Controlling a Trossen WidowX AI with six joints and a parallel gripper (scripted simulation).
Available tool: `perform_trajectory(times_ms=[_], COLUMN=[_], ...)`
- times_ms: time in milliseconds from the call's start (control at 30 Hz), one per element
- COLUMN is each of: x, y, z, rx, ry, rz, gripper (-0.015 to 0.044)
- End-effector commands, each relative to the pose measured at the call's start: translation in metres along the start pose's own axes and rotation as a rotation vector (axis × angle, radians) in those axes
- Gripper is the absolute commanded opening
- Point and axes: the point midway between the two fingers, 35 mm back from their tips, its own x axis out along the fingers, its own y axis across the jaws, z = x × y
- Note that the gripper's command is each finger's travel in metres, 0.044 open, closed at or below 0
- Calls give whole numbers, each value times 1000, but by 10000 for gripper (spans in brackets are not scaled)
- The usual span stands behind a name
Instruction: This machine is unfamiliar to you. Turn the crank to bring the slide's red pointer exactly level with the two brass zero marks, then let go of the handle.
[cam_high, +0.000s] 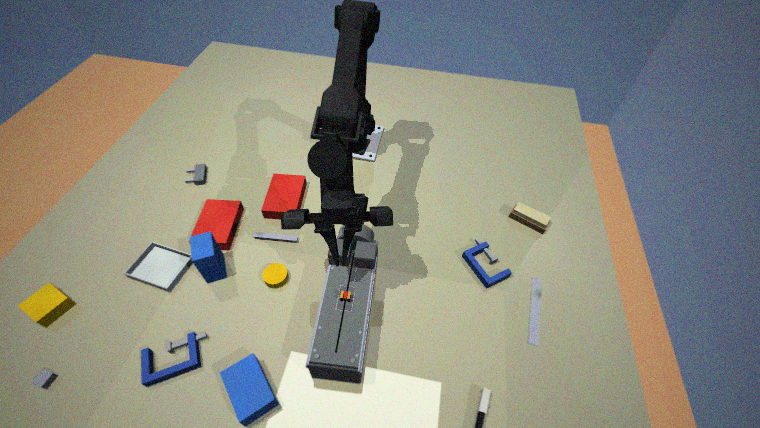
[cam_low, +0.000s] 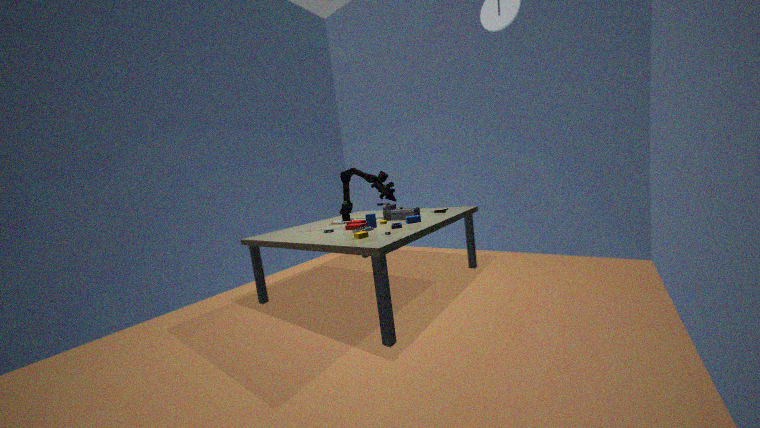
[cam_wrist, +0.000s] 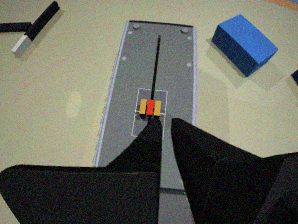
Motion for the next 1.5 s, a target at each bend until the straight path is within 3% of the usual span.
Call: perform_trajectory(times_ms=[0,400,467,1033,1467], x=[0,0,0,0,0], y=[0,0,0,0,0], z=[0,0,0,0,0], rx=[0,0,0,0,0], ry=[0,0,0,0,0], rz=[-1,-1,-1,-1,0], gripper=[105,420,440,0,0])
